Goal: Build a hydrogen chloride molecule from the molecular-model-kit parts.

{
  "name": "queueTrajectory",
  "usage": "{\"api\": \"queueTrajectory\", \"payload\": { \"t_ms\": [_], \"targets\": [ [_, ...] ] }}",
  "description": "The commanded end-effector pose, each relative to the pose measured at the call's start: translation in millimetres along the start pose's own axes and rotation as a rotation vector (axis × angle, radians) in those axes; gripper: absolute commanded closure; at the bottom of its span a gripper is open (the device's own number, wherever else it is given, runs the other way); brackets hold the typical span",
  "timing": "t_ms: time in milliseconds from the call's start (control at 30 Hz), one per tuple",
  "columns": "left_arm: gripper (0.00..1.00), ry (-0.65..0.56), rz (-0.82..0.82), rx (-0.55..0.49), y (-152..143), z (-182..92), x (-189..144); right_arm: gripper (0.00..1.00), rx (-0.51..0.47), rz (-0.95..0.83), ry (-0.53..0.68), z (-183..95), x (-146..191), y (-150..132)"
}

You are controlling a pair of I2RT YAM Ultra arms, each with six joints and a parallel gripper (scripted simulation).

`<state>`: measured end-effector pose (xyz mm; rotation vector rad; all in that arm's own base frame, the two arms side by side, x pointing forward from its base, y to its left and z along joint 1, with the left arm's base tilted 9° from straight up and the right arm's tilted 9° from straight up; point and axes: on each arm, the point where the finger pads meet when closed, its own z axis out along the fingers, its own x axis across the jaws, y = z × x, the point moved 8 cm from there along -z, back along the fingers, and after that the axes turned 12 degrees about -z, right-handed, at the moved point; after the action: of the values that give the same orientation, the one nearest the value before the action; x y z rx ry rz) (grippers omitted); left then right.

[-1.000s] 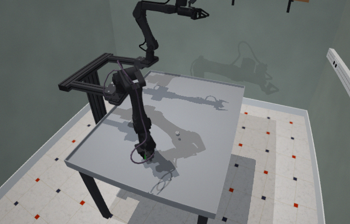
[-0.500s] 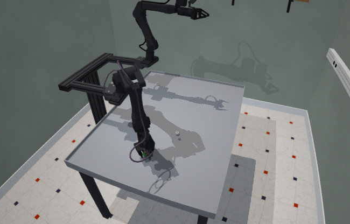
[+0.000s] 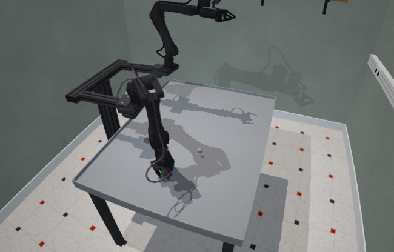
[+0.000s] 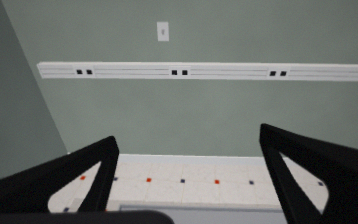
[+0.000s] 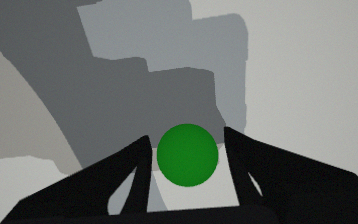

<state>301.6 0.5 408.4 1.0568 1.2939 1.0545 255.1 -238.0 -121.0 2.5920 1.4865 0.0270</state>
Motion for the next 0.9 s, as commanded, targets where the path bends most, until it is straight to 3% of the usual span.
{"api": "queueTrajectory", "payload": {
  "t_ms": [0, 600, 867],
  "targets": [
    [0.0, -0.019, 0.009, -0.005, 5, -8, -3, 0.48, -0.039, 0.0, -0.004, -8, -3, 6],
    [0.0, -0.019, 0.009, -0.005, 5, -8, -3, 0.48, 0.011, -0.008, 0.006, -19, 6, -3],
    [0.0, -0.019, 0.009, -0.005, 5, -8, -3, 0.48, 0.028, -0.002, 0.001, -55, 4, -5]
  ]
}}
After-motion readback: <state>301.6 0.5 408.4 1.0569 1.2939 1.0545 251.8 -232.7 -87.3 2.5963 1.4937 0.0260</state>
